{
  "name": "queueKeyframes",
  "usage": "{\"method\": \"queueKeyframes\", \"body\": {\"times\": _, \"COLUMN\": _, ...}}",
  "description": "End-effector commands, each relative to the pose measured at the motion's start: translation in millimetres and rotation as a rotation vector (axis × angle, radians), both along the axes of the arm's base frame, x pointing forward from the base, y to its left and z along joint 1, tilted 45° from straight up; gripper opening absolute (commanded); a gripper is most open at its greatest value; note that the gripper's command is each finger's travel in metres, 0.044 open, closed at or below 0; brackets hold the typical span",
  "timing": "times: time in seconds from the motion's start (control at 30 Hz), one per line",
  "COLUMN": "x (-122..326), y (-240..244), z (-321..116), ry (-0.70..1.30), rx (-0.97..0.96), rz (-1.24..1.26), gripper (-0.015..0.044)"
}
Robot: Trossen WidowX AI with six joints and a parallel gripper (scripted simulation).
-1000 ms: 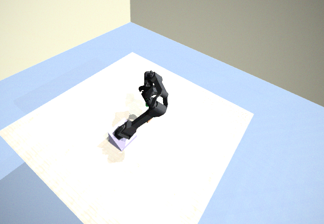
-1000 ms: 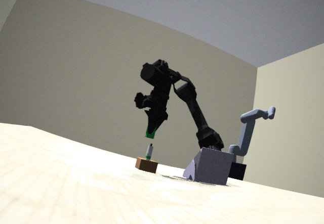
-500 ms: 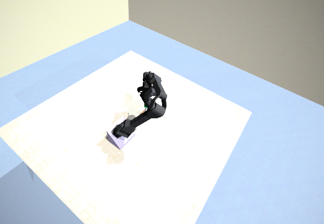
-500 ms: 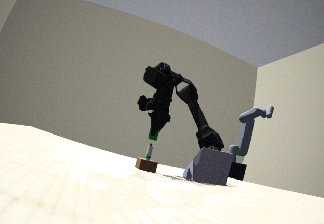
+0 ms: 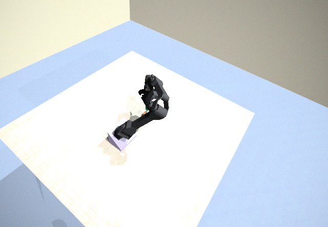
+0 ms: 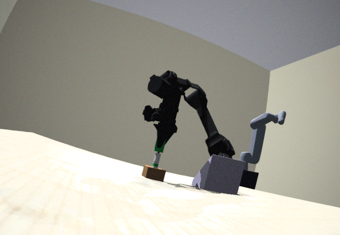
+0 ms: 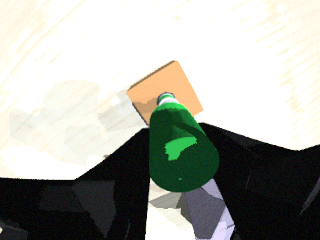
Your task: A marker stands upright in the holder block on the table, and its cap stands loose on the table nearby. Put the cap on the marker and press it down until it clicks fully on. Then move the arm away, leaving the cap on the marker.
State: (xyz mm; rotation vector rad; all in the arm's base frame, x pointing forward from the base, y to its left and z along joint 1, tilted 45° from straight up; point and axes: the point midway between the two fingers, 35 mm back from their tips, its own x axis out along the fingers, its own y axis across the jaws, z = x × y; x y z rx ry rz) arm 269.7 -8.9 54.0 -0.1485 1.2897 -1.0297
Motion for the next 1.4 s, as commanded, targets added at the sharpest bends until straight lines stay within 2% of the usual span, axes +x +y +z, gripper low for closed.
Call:
{"method": "queueKeyframes", "body": {"times": 0.0, "x": -1.5, "y": -6.8, "z": -5.4, "ry": 0.006, "rx": -0.006, "rz": 0.001, "gripper": 0.0000}}
{"method": "queueKeyframes", "body": {"times": 0.97, "x": -4.7, "y": -24.9, "z": -22.8, "ry": 0.006, "rx": -0.008, "rz": 0.000, "gripper": 0.0000}}
{"method": "queueKeyframes", "body": {"times": 1.37, "x": -4.7, "y": -24.1, "z": -22.6, "ry": 0.004, "rx": -0.005, "rz": -0.003, "gripper": 0.0315}}
